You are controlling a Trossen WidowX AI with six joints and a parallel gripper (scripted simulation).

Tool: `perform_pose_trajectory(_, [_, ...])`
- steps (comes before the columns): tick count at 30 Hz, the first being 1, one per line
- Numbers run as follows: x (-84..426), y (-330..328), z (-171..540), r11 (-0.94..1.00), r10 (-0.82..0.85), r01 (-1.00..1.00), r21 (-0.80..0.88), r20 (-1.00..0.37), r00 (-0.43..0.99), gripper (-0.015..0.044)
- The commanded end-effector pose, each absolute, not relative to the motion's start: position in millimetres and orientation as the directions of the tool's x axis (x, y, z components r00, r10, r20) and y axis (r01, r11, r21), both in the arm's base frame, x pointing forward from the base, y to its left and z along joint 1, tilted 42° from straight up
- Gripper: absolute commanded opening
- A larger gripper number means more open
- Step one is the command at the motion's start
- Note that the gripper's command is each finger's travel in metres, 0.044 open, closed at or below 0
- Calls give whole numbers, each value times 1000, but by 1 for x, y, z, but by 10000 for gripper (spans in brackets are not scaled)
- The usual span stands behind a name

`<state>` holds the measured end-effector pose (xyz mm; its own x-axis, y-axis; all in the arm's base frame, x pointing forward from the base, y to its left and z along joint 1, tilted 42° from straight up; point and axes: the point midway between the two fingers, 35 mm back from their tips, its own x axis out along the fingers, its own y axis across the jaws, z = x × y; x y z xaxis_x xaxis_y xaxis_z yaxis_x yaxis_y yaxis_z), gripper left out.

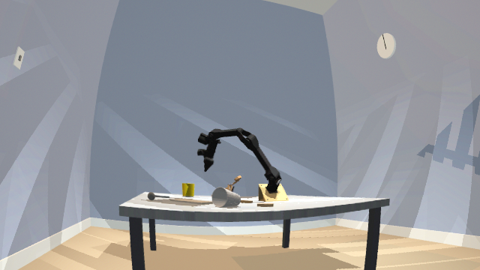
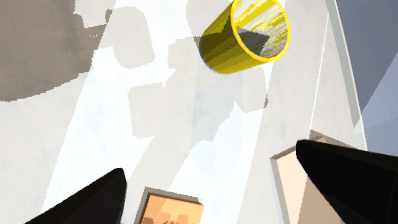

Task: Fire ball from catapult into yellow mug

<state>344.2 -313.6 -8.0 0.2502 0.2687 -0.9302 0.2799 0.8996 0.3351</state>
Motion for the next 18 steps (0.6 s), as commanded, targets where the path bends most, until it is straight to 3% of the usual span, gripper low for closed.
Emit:
perform_pose_trajectory(1, [346, -342, -17, 839, 261, 390, 381, -909, 325, 440])
perform_pose_trajectory(18, [334, -435, -30, 550, 167, 632, 546, -813, 557, 440])
